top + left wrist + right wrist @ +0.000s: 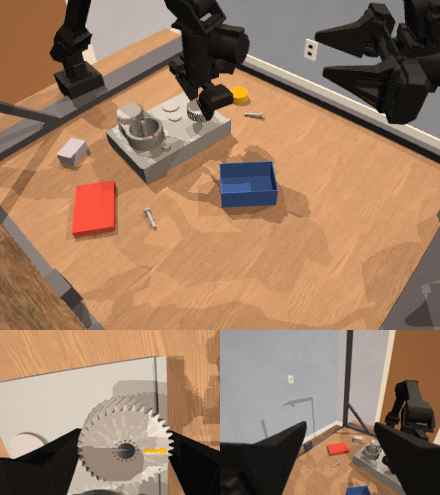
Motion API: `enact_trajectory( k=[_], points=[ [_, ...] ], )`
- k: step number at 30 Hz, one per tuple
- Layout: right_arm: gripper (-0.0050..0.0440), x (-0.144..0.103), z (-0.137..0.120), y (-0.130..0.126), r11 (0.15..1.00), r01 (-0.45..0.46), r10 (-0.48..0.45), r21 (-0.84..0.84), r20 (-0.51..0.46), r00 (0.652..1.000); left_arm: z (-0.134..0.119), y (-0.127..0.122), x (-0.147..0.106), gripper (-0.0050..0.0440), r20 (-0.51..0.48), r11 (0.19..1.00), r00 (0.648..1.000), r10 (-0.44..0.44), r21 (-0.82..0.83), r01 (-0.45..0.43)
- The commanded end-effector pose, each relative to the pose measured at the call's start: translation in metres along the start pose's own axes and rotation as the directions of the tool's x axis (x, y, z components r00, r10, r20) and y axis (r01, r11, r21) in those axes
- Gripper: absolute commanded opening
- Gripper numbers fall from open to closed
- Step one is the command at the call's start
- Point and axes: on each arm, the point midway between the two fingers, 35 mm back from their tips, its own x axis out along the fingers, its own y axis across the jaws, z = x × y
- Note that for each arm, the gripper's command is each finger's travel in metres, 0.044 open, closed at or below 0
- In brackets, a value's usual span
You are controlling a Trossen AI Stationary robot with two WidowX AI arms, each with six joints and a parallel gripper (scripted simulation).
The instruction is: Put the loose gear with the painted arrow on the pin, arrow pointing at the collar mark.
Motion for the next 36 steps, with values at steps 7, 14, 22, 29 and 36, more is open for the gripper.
enact_trajectory(
  k=[7,14,22,29,36],
  points=[
    [0.04,-0.001,0.008,0.0,1.0,0.0,0.0,0.0,0.02,1.0,-0.016,0.0,-0.03,0.0,0.025,0.987,0.999,-0.048,-0.149,0.052],
    [0.04,-0.001,0.008,0.0,1.0,0.0,0.0,0.0,0.02,1.0,-0.044,0.009,-0.046,0.0,0.029,0.921,0.998,-0.052,-0.386,0.059],
    [0.04,-0.001,0.008,0.0,1.0,0.0,0.0,0.0,0.02,1.0,-0.066,0.019,-0.057,0.0,0.026,0.831,0.998,-0.051,-0.554,0.057],
    [0.04,-0.001,0.008,0.0,1.0,0.0,0.0,0.0,0.02,1.0,-0.089,0.031,-0.068,0.0,0.027,0.686,0.998,-0.055,-0.725,0.057],
    [0.04,-0.001,0.008,0.0,1.0,0.0,0.0,0.0,0.02,1.0,-0.104,0.042,-0.074,0.0,0.026,0.56,0.998,-0.054,-0.827,0.052]
  ],
)
